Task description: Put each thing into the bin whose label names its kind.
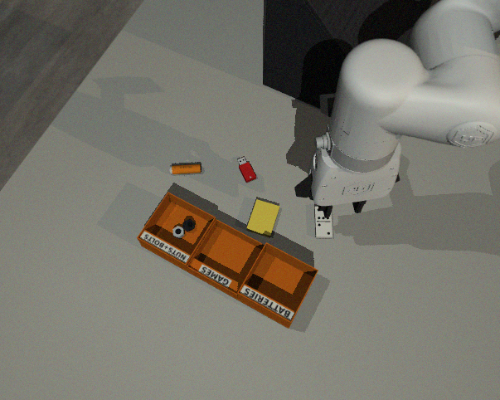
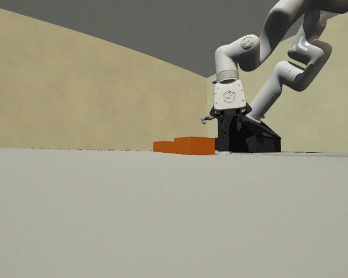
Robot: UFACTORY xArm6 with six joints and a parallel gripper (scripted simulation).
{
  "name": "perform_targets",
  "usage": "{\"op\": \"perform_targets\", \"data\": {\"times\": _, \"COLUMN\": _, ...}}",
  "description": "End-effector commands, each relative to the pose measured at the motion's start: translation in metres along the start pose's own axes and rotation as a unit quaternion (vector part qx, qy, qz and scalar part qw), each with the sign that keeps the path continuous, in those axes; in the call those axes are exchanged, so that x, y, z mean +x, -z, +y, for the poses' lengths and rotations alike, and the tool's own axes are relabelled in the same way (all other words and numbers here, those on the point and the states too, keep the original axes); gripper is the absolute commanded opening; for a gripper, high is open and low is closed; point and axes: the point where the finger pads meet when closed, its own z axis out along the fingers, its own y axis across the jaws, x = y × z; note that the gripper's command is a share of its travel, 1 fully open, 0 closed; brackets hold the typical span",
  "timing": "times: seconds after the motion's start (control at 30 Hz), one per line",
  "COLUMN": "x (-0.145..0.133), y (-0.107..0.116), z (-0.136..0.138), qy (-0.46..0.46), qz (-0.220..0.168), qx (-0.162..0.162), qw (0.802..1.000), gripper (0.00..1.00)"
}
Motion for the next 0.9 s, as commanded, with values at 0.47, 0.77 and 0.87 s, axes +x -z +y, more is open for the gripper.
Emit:
{"op": "perform_targets", "data": {"times": 0.47, "x": 0.001, "y": 0.002, "z": -0.013, "qy": -0.078, "qz": 0.01, "qx": 0.021, "qw": 0.997, "gripper": 0.41}}
{"op": "perform_targets", "data": {"times": 0.77, "x": 0.001, "y": 0.002, "z": -0.015, "qy": -0.078, "qz": 0.01, "qx": 0.021, "qw": 0.997, "gripper": 0.41}}
{"op": "perform_targets", "data": {"times": 0.87, "x": 0.001, "y": 0.002, "z": -0.015, "qy": -0.078, "qz": 0.01, "qx": 0.021, "qw": 0.997, "gripper": 0.41}}
